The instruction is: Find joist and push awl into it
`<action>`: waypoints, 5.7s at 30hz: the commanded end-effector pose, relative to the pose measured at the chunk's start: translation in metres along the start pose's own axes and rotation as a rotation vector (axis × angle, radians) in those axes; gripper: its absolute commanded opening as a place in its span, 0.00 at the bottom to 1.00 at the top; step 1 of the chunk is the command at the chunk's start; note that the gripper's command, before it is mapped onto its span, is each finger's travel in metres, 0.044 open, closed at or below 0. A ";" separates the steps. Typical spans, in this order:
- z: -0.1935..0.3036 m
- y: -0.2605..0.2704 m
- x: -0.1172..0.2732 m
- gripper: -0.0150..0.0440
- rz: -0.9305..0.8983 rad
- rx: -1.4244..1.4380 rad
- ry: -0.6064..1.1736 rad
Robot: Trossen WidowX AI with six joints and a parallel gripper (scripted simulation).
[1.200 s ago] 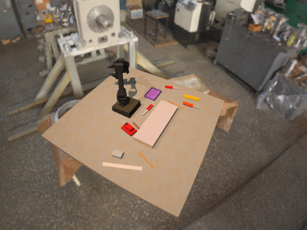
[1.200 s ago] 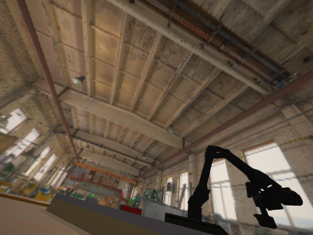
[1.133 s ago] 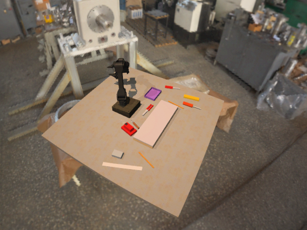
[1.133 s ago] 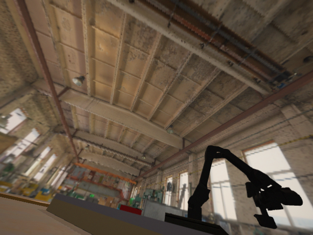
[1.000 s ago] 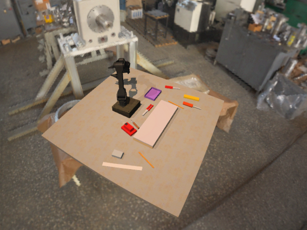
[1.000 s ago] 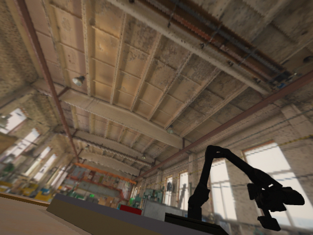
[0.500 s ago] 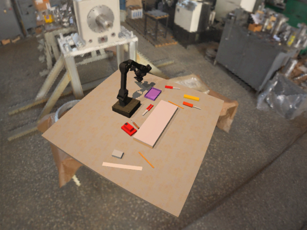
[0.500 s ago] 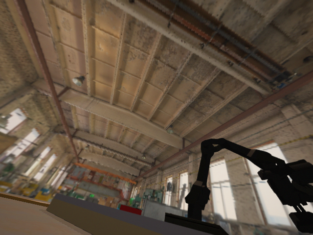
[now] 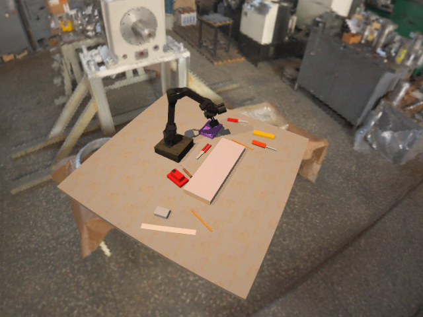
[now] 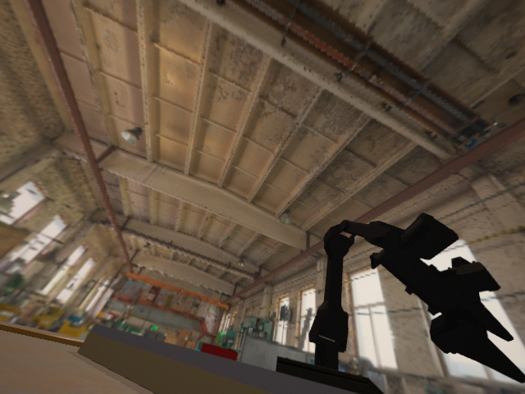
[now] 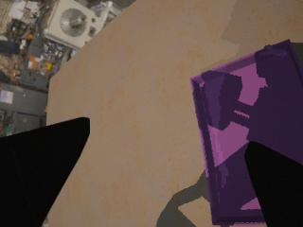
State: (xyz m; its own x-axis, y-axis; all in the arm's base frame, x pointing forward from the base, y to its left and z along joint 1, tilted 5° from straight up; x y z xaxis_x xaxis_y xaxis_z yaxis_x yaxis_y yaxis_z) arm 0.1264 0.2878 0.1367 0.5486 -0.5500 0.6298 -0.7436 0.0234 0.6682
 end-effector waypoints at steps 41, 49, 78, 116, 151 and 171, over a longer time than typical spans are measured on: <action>0.357 -0.089 0.271 1.00 1.106 -1.108 -0.245; 0.356 -0.092 0.273 1.00 1.106 -1.108 -0.245; 0.373 -0.119 0.248 1.00 1.106 -1.108 -0.245; 0.373 -0.120 0.248 0.34 1.106 -1.108 -0.245; 0.313 -0.092 0.344 0.25 1.094 -1.036 -0.221; 0.267 -0.158 0.388 0.25 1.068 -0.912 -0.177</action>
State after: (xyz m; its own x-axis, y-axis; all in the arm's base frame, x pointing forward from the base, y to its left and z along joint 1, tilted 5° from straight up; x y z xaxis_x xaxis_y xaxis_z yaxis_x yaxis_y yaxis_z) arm 0.3349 -0.1574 0.1692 -0.2093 -0.0104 0.9778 -0.1990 0.9795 -0.0322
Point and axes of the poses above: the point midway between the two fingers, 35 mm back from their tips, its own x axis back along the fingers, its own y axis across the jaws, z = x × y, the point moved 7 cm from there along x, back along the fingers, and after that the axes turned 6 degrees about x, right-handed, at the moved point
